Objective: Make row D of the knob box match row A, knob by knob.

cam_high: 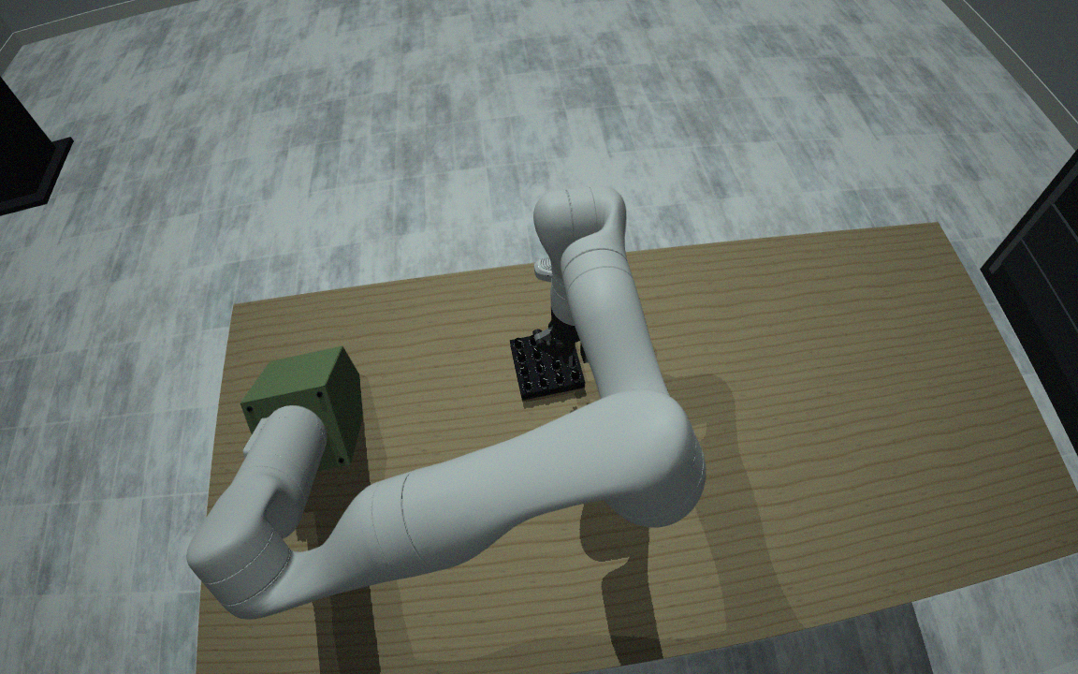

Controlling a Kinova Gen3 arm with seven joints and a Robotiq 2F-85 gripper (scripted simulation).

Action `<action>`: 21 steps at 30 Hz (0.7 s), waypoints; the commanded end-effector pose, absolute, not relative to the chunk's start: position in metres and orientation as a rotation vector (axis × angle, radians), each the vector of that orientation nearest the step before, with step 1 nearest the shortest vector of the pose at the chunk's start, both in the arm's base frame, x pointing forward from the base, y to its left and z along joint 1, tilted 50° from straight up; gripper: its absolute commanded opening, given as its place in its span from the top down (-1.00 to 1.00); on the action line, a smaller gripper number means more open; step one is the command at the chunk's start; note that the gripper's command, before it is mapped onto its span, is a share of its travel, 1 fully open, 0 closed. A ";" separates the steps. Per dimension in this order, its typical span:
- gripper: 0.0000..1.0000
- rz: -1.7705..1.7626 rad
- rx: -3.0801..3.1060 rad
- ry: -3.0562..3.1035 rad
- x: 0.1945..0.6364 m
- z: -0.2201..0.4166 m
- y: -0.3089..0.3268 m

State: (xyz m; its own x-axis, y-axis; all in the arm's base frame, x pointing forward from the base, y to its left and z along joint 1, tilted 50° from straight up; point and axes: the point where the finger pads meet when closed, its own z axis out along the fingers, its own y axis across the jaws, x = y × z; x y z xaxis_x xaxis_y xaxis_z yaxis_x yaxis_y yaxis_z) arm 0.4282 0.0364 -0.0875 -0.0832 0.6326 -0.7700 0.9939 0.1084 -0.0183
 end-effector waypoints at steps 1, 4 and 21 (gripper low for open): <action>0.62 -0.767 1.588 1.786 0.428 -0.088 0.036; 0.62 -0.767 1.588 1.786 0.428 -0.090 0.033; 0.62 -0.767 1.588 1.786 0.429 -0.103 0.018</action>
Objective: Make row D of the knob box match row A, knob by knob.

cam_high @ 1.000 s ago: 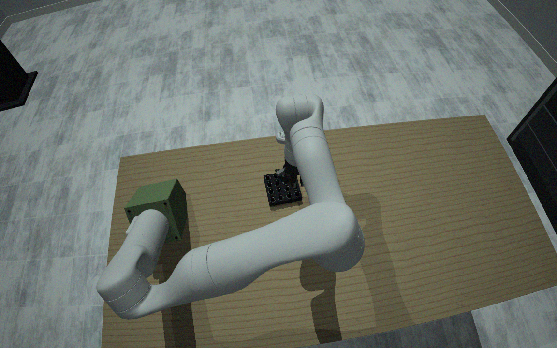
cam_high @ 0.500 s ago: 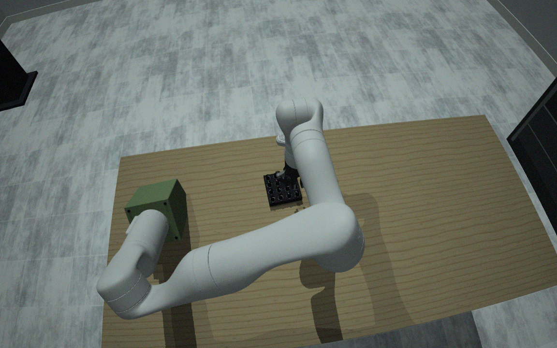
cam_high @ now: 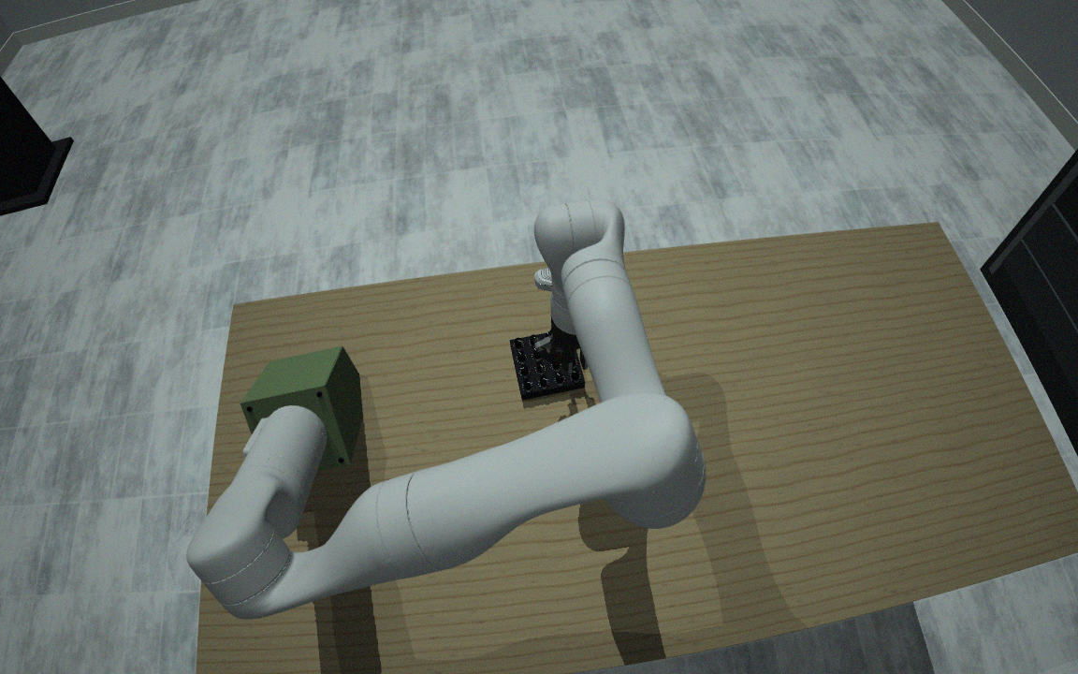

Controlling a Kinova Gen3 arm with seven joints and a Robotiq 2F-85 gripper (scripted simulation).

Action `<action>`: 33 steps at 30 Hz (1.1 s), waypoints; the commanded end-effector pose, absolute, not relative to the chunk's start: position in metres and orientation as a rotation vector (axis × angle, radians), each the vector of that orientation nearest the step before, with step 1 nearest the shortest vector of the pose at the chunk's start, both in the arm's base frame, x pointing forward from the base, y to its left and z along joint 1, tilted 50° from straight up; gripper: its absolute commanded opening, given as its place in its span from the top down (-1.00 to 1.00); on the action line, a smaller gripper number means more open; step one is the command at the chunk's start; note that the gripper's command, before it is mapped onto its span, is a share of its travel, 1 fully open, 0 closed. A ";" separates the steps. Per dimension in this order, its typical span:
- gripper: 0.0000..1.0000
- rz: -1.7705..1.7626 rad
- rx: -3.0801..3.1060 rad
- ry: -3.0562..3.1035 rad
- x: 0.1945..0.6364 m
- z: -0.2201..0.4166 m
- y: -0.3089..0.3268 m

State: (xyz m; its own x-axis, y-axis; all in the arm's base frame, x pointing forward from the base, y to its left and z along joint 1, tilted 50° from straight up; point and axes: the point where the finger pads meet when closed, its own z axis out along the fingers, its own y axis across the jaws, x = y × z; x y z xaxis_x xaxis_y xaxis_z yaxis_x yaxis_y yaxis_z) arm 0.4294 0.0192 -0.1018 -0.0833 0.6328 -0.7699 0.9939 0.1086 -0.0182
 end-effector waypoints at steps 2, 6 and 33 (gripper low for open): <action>0.62 -0.767 1.588 1.786 0.429 -0.104 0.016; 0.62 -0.767 1.588 1.786 0.429 -0.107 0.014; 0.62 -0.767 1.588 1.786 0.430 -0.109 0.010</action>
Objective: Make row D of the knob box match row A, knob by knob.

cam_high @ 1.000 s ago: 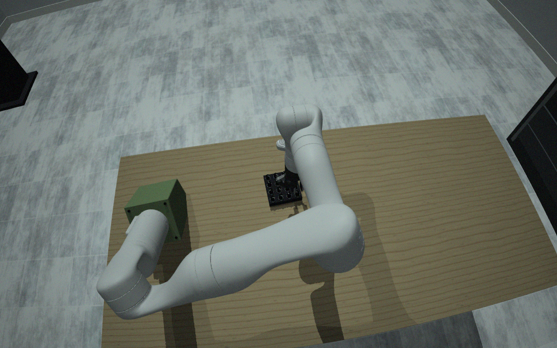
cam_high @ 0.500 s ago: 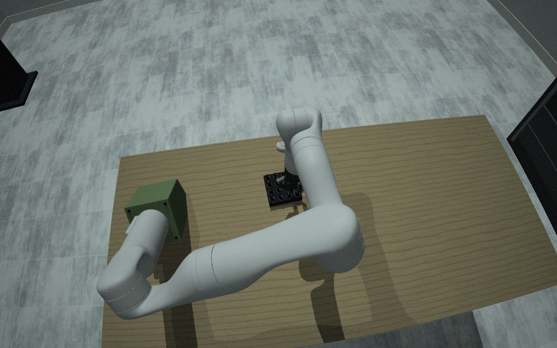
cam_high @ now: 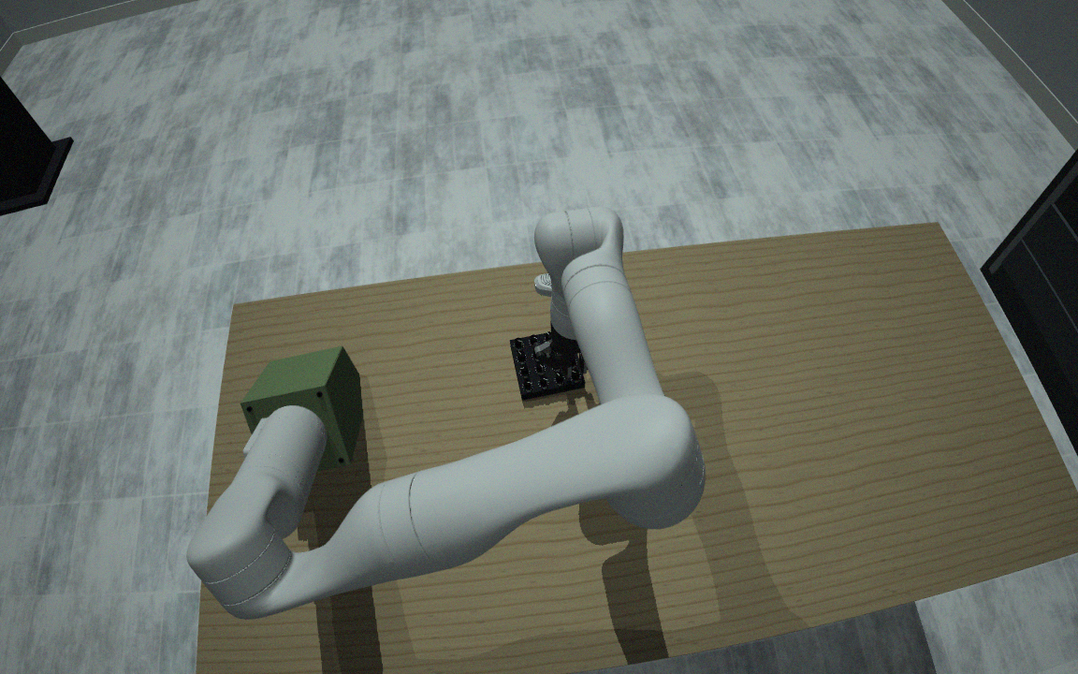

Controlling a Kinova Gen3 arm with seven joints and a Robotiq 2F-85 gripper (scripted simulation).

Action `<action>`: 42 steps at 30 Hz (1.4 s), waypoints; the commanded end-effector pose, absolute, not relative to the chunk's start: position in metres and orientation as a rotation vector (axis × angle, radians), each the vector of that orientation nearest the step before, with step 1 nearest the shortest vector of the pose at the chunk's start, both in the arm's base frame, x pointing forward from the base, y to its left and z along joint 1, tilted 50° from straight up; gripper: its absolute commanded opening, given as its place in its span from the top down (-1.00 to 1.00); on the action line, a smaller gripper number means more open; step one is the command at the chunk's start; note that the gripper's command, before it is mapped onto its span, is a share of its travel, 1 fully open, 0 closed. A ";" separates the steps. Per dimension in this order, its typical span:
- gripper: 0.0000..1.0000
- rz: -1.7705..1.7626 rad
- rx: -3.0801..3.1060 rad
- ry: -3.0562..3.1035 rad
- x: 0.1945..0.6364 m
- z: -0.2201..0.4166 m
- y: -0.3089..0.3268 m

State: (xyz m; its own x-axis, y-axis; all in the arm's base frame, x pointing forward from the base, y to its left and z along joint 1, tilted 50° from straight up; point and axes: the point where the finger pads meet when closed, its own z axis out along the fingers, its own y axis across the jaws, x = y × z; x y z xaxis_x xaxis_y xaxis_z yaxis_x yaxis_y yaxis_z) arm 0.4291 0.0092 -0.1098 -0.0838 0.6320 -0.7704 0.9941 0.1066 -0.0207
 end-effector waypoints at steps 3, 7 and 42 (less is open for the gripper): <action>0.62 -0.767 1.588 1.786 0.430 -0.109 0.010; 0.62 -0.767 1.588 1.786 0.430 -0.109 0.010; 0.62 -0.767 1.588 1.786 0.430 -0.114 0.004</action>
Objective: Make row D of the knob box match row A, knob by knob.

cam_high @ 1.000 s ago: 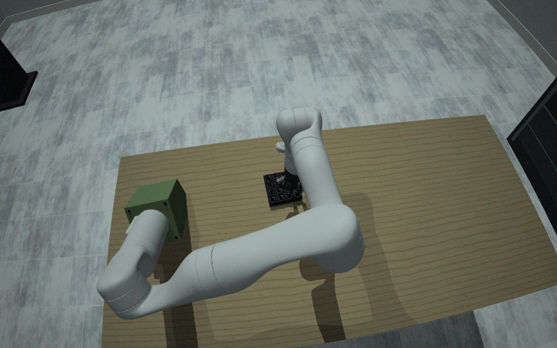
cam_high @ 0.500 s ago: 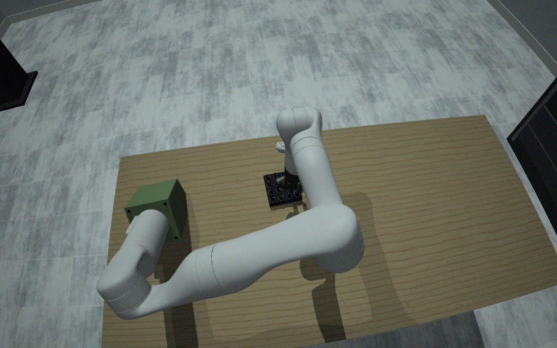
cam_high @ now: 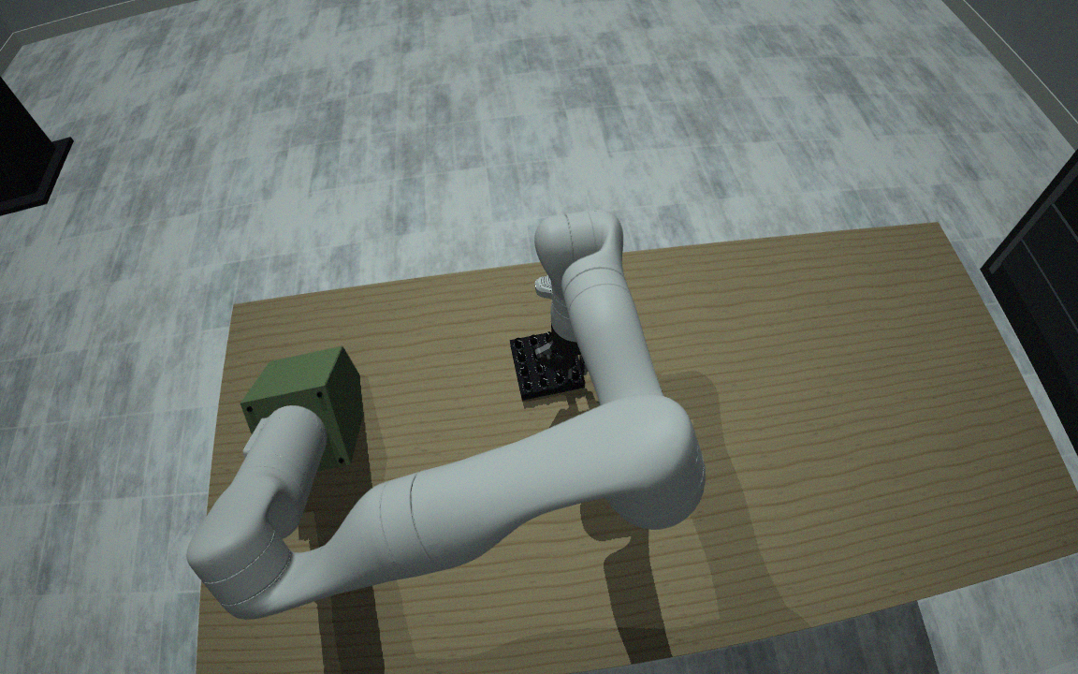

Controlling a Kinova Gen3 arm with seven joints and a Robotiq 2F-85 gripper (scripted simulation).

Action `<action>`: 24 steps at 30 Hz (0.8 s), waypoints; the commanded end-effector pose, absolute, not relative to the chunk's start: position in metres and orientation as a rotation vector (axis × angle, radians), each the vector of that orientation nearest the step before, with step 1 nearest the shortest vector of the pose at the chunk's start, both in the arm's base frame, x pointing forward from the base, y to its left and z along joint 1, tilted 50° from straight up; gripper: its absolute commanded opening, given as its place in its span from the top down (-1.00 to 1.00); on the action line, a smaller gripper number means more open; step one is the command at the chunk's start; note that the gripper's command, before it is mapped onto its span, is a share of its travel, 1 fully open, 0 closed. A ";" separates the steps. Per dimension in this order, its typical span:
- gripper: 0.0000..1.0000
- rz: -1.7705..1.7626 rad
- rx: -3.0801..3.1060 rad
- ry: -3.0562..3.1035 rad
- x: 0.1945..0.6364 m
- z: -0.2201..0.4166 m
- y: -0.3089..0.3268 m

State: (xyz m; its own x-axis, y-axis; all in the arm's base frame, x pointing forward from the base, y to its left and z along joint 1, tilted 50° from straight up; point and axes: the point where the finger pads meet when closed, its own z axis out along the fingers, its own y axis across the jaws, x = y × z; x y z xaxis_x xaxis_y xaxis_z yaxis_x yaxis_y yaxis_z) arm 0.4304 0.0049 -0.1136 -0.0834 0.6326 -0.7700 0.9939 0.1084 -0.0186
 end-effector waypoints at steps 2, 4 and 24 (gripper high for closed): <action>0.62 -0.767 1.588 1.786 0.430 -0.116 0.003; 0.62 -0.767 1.588 1.786 0.430 -0.117 0.002; 0.62 -0.767 1.588 1.786 0.431 -0.118 -0.001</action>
State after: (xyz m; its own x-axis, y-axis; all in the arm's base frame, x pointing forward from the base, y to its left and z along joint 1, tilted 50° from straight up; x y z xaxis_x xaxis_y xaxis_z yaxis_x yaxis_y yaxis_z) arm 0.4302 -0.0015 -0.1187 -0.0837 0.6320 -0.7704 0.9941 0.1067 -0.0205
